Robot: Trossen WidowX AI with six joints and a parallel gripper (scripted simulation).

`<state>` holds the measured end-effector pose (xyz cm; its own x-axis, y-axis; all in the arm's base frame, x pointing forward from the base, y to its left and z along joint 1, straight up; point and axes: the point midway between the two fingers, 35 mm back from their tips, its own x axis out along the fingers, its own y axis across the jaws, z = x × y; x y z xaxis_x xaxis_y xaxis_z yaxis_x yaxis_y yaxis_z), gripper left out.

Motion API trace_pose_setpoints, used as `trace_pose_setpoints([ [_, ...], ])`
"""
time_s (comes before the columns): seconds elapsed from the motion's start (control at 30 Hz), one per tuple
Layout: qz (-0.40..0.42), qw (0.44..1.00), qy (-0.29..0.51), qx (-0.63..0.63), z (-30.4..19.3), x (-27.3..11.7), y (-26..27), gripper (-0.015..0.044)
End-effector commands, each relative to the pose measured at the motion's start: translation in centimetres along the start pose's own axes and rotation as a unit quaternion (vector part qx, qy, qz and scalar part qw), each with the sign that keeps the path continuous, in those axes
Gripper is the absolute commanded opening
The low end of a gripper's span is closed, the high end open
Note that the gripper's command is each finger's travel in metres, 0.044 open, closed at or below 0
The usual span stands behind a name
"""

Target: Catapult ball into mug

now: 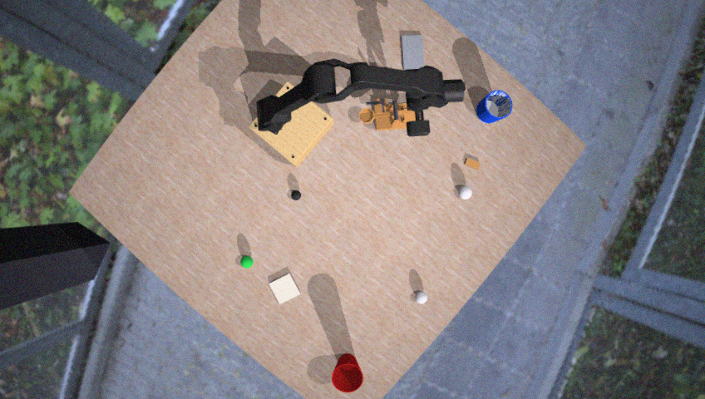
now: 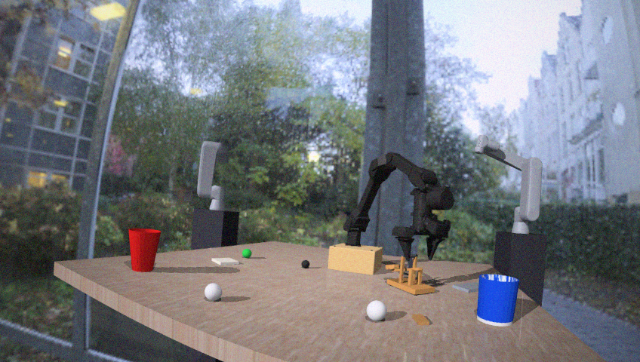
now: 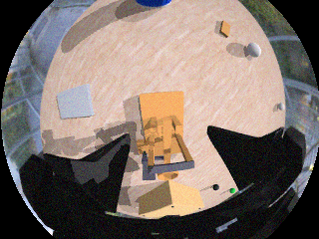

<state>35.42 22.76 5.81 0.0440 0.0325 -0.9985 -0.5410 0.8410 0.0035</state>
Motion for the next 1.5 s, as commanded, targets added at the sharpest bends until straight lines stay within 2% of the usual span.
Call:
trace_pose_setpoints([
  [0.0, 0.001, 1.000, 0.005, -0.001, -0.3, 1.3, 0.0, 0.0440],
  [1.3, 0.001, 1.000, 0.005, -0.001, -0.4, 6.7, 0.0, 0.0440],
  [1.47, 0.000, 1.000, 0.003, 0.000, -0.2, 6.3, 0.0, 0.0309],
])
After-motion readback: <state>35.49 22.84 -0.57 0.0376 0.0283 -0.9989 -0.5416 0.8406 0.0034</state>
